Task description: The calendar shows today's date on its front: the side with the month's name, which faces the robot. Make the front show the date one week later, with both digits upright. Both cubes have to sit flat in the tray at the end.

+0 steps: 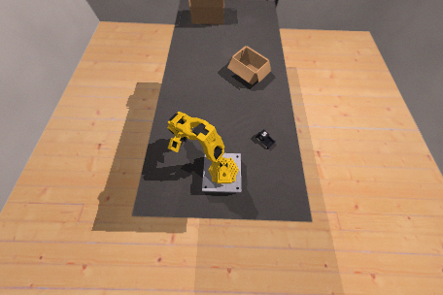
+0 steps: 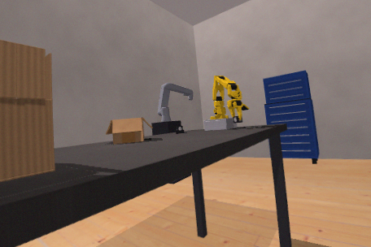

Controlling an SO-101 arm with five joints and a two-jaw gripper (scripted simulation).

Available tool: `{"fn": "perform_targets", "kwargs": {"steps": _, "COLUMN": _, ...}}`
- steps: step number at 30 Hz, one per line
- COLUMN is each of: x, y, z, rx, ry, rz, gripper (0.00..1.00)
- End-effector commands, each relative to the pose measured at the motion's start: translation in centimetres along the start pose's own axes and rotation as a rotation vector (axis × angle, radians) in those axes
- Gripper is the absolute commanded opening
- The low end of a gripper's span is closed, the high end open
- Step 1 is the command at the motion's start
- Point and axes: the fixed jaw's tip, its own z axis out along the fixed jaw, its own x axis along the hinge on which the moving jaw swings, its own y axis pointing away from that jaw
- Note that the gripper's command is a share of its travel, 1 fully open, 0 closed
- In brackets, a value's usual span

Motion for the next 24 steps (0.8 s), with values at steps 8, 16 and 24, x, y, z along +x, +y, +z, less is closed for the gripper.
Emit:
{"fn": "perform_targets", "kwargs": {"steps": 8, "x": -0.3, "y": 0.38, "z": 0.91, "rx": -0.019, "ry": -0.006, "rz": 0.002, "gripper": 0.0}}
{"fn": "perform_targets", "kwargs": {"steps": 16, "x": -0.3, "y": 0.38, "z": 0.98, "rx": -0.019, "ry": -0.006, "rz": 0.002, "gripper": 0.0}}
{"fn": "perform_targets", "kwargs": {"steps": 24, "x": -0.31, "y": 0.39, "z": 1.46, "rx": -0.019, "ry": -0.006, "rz": 0.002, "gripper": 0.0}}
